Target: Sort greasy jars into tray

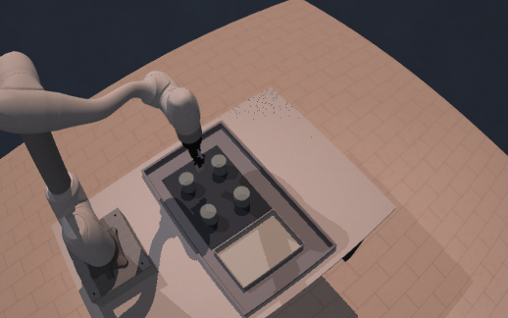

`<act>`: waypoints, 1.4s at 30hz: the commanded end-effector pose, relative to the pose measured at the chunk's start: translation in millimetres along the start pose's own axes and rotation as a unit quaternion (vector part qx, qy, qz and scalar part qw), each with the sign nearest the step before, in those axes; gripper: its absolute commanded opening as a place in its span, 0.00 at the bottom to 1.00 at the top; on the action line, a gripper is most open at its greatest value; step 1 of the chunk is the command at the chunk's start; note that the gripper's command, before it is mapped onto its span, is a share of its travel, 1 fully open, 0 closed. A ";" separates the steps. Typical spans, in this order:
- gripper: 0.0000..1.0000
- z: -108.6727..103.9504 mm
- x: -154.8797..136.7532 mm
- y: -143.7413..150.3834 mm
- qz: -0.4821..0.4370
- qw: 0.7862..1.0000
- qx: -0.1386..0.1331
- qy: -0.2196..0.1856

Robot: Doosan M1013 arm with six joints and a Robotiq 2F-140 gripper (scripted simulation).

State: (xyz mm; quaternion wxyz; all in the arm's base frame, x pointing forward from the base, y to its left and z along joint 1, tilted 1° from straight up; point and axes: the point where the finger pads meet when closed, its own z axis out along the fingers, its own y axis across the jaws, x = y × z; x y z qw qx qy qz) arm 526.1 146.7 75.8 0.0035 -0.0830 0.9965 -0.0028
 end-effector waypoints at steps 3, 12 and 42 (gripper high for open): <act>0.00 0.1 -2.1 30.5 0.000 1.000 0.001 0.000; 0.00 33.5 -2.5 38.8 0.000 1.000 0.001 0.000; 0.00 76.5 -0.9 38.7 0.000 1.000 0.001 0.000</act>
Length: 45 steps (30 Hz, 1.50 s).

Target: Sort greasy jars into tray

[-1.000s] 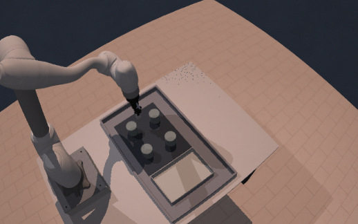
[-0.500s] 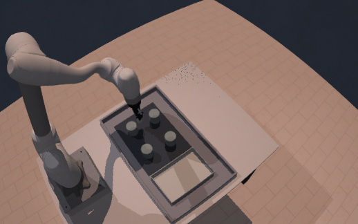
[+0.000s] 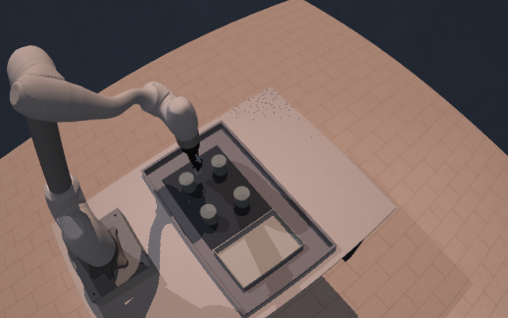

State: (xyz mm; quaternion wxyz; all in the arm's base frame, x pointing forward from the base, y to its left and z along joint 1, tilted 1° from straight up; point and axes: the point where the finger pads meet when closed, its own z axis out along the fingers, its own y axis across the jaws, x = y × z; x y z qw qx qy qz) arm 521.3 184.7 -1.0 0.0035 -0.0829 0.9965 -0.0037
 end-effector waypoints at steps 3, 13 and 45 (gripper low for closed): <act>0.00 -0.1 0.6 0.0 0.000 1.000 0.000 0.000; 0.00 -0.1 1.7 0.0 0.000 1.000 0.000 0.000; 0.00 -0.1 5.4 0.0 0.000 1.000 0.000 0.000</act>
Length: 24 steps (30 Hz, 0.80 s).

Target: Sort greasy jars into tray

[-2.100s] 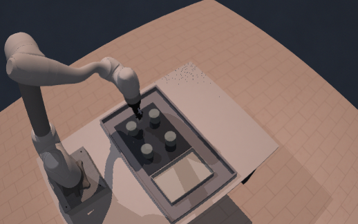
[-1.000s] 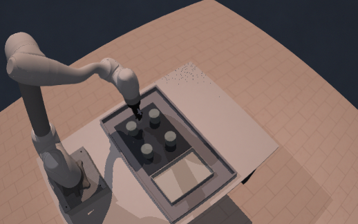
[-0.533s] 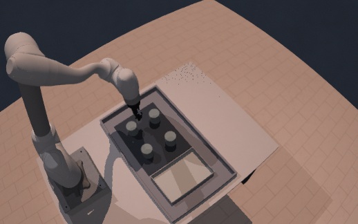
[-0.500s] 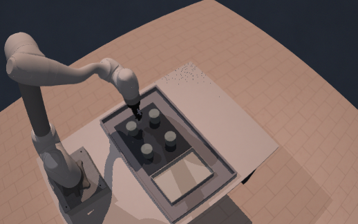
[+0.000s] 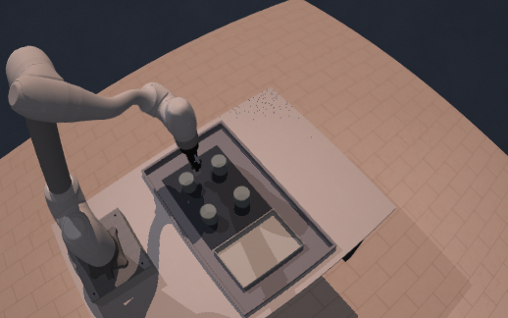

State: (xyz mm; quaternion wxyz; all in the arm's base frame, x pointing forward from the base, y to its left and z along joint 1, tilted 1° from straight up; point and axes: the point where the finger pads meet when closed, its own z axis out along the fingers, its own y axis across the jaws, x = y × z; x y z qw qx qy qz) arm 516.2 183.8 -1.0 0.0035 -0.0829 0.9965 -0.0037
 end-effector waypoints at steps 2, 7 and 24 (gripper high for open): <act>0.00 -0.1 0.4 0.0 0.000 1.000 0.000 0.000; 0.00 -0.1 1.1 0.0 0.000 1.000 0.000 0.000; 0.00 -0.1 3.1 0.0 0.000 1.000 0.000 0.000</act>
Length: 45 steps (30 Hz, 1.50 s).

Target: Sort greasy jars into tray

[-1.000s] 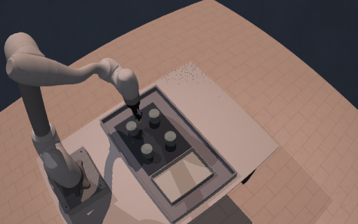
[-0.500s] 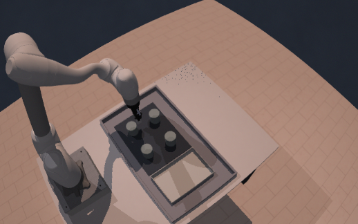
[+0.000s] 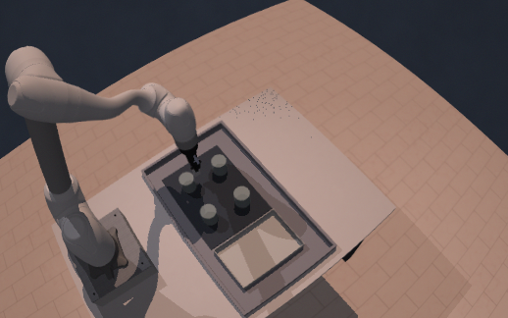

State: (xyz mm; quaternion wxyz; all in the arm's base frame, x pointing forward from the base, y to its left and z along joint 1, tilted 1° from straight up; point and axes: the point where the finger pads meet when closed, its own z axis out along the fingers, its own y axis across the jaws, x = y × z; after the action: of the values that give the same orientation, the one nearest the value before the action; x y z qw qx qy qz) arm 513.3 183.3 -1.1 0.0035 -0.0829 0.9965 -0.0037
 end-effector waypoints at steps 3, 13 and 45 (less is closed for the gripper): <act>0.00 -0.1 0.6 0.0 0.000 1.000 0.000 0.000; 0.00 -0.1 1.7 0.0 0.000 1.000 0.000 0.000; 0.00 -0.1 5.4 0.0 0.000 1.000 0.000 0.000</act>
State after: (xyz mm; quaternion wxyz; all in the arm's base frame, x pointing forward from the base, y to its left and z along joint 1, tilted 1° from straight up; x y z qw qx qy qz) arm 508.2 182.5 -1.1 0.0035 -0.0829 0.9965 -0.0037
